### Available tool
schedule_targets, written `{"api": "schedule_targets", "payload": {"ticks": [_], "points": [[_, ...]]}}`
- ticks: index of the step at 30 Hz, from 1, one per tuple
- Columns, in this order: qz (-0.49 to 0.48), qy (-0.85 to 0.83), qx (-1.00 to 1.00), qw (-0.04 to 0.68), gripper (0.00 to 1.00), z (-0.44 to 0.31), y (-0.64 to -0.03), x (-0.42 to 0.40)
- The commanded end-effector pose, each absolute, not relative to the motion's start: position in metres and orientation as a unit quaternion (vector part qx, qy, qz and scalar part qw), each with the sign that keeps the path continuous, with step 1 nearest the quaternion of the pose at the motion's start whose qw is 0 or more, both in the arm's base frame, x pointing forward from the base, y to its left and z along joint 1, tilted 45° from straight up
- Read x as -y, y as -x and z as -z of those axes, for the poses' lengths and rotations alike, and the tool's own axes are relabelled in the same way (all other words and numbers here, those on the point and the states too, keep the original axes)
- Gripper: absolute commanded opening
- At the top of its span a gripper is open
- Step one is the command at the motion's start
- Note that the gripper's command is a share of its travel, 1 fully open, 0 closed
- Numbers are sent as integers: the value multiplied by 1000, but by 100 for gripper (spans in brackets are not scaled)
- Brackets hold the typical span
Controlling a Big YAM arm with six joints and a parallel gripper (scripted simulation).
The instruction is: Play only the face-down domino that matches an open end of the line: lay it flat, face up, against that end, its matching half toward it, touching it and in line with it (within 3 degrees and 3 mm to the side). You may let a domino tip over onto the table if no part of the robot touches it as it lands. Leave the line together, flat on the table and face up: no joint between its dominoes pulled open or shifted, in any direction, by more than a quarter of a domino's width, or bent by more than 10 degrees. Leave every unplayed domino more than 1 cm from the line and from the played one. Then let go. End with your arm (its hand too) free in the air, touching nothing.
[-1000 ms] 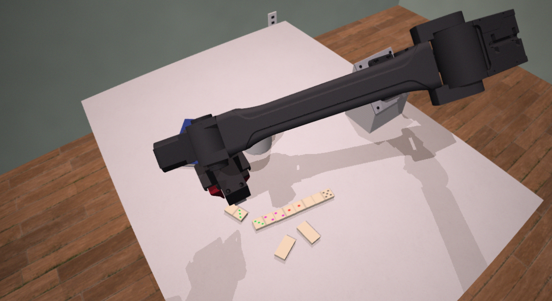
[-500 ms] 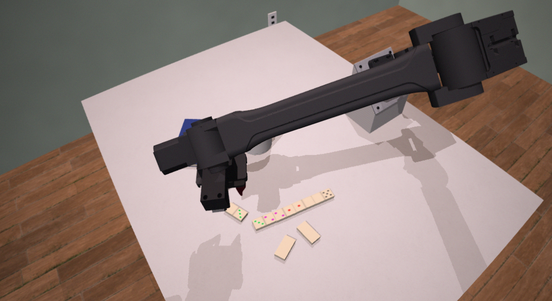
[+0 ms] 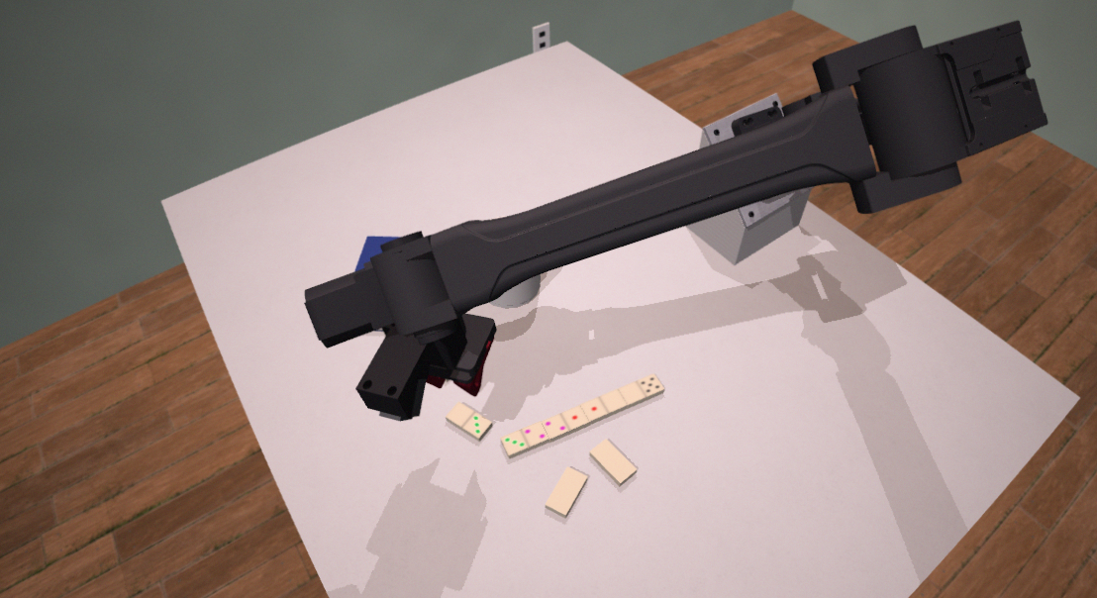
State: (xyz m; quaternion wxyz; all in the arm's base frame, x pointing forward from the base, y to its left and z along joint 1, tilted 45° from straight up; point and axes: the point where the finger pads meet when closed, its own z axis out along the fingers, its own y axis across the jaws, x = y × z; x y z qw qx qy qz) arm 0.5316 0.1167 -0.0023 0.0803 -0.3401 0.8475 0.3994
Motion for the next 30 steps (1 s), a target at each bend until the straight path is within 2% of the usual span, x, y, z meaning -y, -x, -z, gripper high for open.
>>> {"api": "schedule_targets", "payload": {"ticks": [1,9,18,26,30], "points": [[-397,219,-890,43,43,-4,-536,-120],[-403,228,-885,39,43,2,-534,-115],[-392,-8,-919,-49,43,-7,-535,-121],[-398,0,-916,-60,43,5,-531,-117],[-385,-107,-912,-95,43,-3,-533,-119]]}}
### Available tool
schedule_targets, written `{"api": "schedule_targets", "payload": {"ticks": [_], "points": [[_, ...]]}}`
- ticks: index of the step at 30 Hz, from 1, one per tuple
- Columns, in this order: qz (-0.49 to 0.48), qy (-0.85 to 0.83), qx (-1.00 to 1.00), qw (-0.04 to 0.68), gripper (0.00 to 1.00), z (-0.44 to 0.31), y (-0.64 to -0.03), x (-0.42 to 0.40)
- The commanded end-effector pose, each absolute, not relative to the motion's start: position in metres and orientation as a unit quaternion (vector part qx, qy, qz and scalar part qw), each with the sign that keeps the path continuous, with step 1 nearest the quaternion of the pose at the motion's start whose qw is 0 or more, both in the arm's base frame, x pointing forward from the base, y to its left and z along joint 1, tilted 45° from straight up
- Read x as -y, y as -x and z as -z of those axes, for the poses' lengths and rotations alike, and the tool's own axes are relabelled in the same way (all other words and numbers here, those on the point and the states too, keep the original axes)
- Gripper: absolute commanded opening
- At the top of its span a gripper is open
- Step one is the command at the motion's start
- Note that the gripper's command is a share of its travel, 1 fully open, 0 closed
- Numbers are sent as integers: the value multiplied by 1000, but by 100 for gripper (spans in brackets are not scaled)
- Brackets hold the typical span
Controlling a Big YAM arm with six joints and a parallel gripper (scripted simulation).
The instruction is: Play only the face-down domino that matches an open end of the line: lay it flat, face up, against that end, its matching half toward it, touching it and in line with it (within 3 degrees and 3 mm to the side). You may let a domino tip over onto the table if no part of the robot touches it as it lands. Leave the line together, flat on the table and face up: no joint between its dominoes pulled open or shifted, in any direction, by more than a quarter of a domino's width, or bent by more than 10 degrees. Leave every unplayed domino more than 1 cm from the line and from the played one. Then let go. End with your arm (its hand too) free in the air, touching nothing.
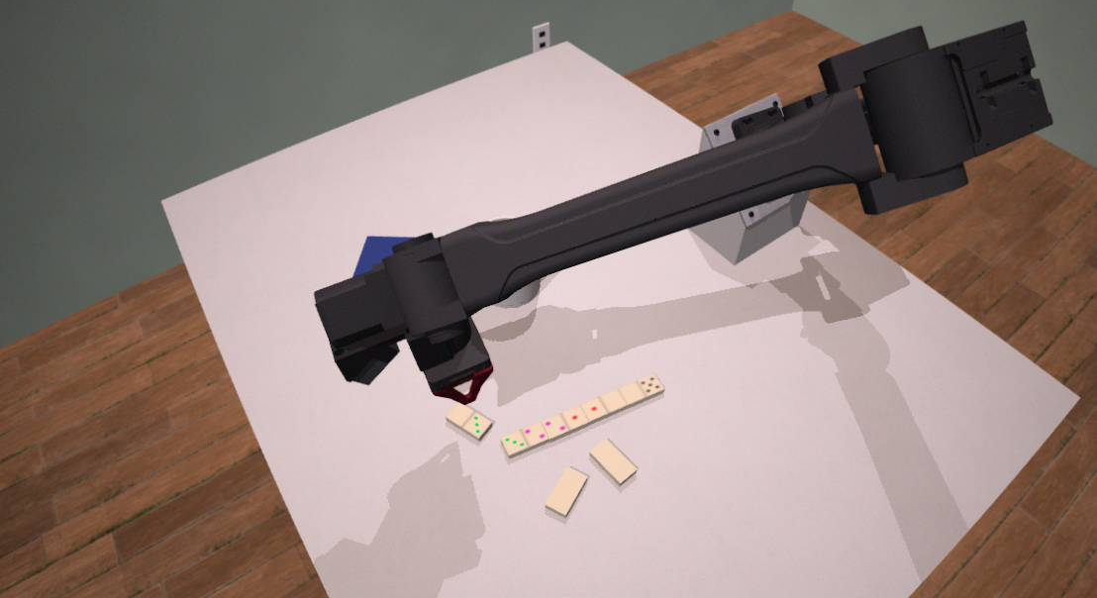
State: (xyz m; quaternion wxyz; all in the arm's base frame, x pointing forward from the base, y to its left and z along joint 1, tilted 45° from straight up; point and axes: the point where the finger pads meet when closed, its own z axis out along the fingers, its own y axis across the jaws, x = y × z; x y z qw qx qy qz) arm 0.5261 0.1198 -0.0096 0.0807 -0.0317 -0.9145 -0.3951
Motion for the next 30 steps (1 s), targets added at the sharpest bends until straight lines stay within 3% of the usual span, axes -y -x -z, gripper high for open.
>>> {"api": "schedule_targets", "payload": {"ticks": [1,5,13,22,30], "points": [[381,133,909,103,43,-5,-534,-119],[362,238,891,137,43,-13,-536,-122],[364,229,890,149,43,1,-531,-117],[310,456,808,208,43,-16,-537,-122],[313,433,817,217,43,-2,-532,-117]]}}
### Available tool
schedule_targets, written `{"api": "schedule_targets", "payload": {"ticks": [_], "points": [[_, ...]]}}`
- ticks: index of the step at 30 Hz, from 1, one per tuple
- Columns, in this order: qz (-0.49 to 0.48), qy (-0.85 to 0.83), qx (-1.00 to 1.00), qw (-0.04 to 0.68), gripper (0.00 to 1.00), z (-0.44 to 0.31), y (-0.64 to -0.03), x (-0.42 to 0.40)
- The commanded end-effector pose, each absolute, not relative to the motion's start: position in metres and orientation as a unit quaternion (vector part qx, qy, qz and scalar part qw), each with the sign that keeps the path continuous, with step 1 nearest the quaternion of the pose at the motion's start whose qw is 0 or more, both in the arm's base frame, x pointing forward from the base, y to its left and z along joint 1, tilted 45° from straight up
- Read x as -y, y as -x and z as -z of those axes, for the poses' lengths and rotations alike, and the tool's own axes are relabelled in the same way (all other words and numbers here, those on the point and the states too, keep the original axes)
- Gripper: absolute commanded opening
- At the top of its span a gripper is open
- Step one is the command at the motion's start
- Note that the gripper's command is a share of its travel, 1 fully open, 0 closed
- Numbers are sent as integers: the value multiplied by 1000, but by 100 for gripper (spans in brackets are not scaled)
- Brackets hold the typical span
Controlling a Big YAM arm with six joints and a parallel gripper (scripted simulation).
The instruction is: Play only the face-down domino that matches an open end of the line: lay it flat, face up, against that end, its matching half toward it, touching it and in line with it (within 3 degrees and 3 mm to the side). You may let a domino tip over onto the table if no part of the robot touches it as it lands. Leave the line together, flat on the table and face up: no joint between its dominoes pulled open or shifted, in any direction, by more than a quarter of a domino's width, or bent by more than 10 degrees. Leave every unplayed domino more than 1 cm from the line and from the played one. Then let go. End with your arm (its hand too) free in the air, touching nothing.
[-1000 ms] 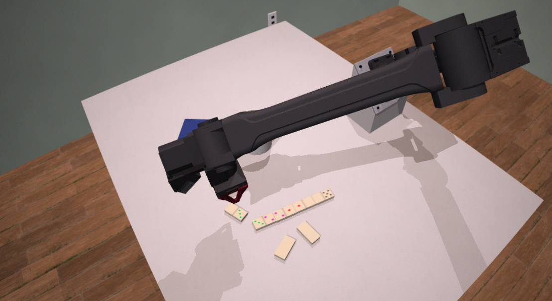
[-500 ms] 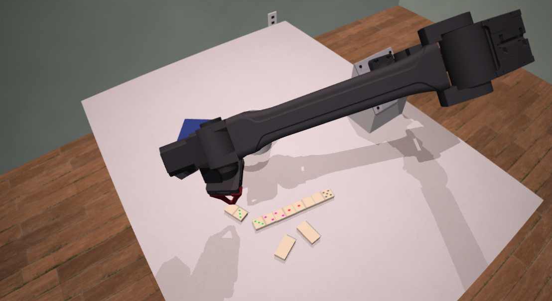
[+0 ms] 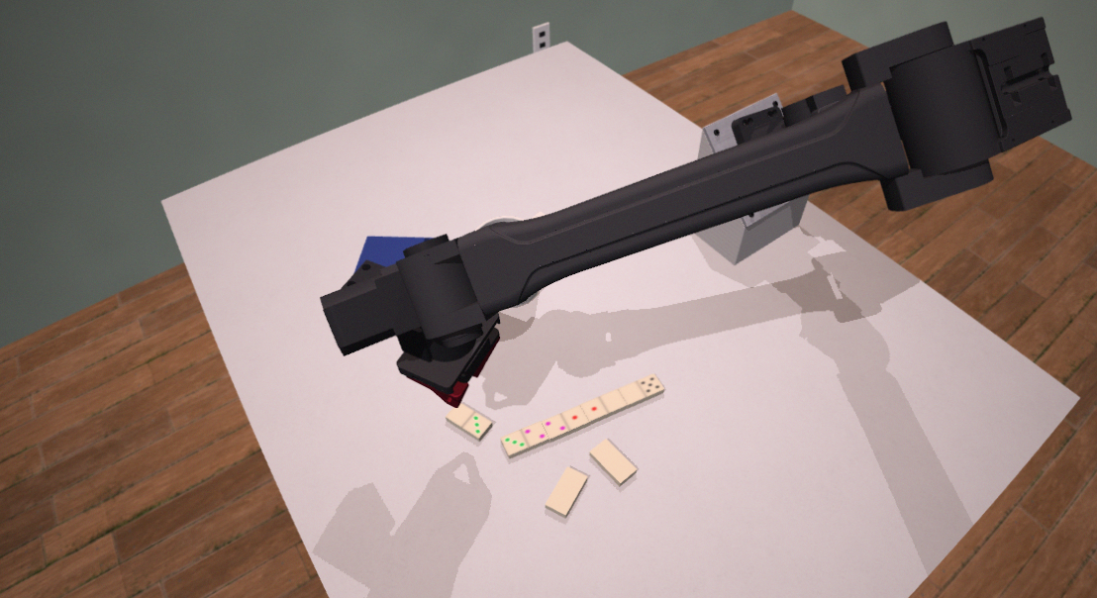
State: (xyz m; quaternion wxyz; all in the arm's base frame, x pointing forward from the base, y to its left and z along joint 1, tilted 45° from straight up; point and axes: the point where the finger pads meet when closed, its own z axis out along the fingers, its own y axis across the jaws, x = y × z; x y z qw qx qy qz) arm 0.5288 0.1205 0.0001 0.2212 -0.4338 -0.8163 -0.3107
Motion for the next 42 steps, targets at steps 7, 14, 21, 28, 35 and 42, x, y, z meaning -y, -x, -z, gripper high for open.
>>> {"api": "schedule_targets", "payload": {"ticks": [7,14,21,28,35,42], "points": [[298,504,779,223,43,-13,-536,-121],[293,524,768,225,43,-17,-537,-122],[295,513,773,229,43,-10,-534,-119],[300,512,774,222,43,-16,-537,-122],[295,514,772,231,43,-6,-533,-118],[306,499,780,221,43,-14,-536,-121]]}}
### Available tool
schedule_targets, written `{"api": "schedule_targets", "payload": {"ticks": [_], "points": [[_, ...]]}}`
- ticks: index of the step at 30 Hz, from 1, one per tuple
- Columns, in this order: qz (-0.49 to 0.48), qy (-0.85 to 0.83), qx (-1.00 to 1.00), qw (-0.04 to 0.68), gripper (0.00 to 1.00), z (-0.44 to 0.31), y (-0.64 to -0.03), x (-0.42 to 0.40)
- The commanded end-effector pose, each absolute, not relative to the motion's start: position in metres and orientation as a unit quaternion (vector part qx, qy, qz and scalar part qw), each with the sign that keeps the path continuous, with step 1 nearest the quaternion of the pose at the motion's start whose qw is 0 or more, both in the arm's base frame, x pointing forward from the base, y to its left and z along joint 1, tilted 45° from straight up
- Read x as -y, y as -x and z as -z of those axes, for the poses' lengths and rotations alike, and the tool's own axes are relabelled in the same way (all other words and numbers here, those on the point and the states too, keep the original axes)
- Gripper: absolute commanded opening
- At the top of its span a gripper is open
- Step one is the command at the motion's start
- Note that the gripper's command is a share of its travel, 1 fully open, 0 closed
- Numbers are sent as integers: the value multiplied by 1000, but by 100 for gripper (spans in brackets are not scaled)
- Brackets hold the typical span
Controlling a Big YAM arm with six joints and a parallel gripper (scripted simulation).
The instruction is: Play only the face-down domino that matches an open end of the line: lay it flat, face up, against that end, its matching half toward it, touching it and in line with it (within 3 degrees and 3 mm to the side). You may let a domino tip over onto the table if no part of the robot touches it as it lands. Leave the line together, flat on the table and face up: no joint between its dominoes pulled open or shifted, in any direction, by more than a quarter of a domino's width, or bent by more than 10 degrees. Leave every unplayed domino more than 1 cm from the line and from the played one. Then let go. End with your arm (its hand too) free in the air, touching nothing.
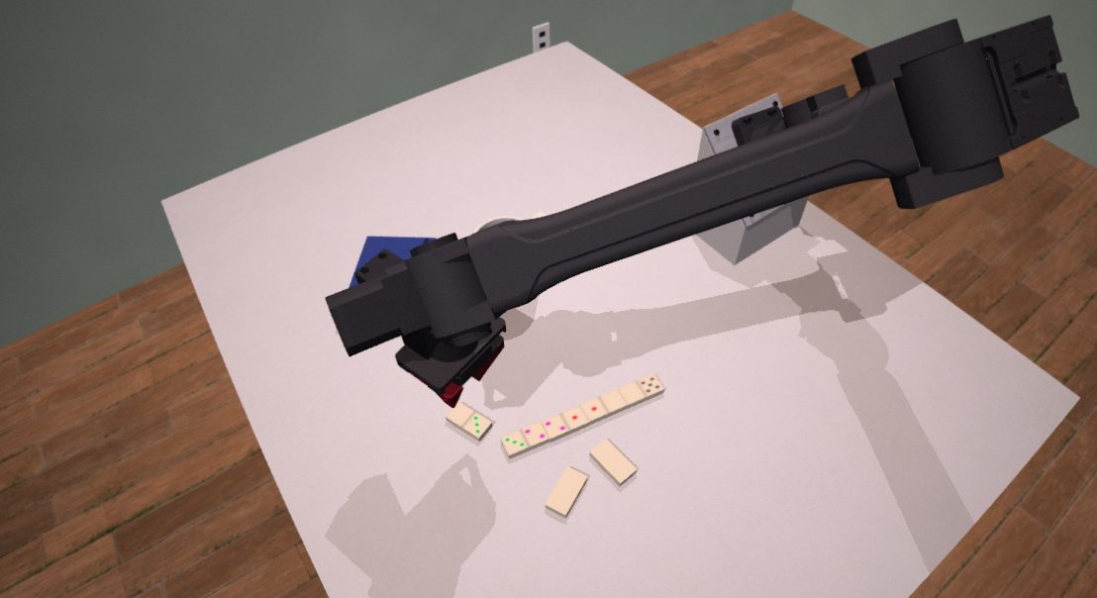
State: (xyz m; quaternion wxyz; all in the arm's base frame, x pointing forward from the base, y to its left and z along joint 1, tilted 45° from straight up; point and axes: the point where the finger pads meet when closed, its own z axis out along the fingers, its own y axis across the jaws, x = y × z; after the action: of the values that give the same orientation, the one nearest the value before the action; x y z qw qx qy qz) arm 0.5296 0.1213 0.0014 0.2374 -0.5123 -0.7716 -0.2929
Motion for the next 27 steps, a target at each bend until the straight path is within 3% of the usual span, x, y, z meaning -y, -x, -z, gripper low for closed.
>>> {"api": "schedule_targets", "payload": {"ticks": [1,27], "points": [[307,497,781,220,43,-15,-537,-121],[304,496,781,228,43,0,-532,-125]]}}
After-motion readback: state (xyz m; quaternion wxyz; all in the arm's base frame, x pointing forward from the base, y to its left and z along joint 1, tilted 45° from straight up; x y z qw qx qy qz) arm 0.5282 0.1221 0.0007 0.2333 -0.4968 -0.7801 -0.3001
